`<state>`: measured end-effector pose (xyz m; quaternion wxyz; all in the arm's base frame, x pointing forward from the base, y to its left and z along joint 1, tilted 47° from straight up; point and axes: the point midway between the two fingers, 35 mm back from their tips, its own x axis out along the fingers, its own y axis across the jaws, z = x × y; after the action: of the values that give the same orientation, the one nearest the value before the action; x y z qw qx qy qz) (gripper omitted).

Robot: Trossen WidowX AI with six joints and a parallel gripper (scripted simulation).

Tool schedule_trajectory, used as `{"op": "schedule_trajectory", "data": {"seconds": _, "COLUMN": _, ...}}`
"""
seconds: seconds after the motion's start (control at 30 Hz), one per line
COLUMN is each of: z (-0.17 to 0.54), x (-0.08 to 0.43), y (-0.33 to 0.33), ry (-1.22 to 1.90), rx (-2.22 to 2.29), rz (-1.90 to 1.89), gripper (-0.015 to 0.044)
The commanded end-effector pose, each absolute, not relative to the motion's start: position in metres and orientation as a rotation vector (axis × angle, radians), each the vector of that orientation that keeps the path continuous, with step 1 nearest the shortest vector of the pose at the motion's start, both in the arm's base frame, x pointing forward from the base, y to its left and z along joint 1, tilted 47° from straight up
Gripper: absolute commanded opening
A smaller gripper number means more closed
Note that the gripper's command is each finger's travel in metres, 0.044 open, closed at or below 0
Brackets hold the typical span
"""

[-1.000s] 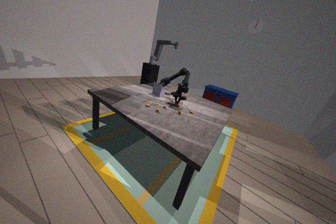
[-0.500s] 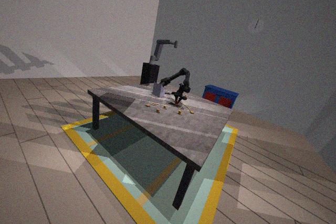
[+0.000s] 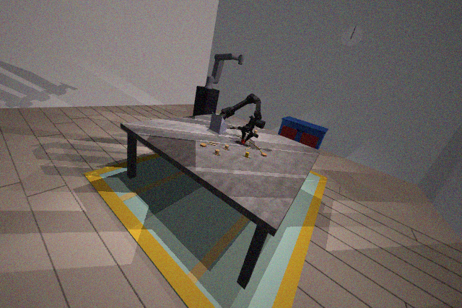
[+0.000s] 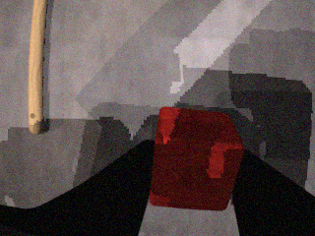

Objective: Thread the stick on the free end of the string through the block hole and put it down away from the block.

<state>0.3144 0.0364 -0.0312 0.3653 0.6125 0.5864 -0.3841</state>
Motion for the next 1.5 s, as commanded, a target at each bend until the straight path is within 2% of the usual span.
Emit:
{"op": "schedule_trajectory", "data": {"seconds": 0.0, "z": -0.029, "x": 0.314, "y": 0.042, "ry": 1.453, "rx": 1.518, "rz": -1.038, "gripper": 0.0}}
{"op": "schedule_trajectory", "data": {"seconds": 1.3, "z": -0.02, "x": 0.315, "y": 0.07, "ry": 1.101, "rx": 1.151, "rz": -1.305, "gripper": 0.0}}
{"op": "schedule_trajectory", "data": {"seconds": 1.47, "z": -0.019, "x": 0.315, "y": 0.067, "ry": 1.143, "rx": 1.196, "rz": -1.278, "gripper": 0.0131}}
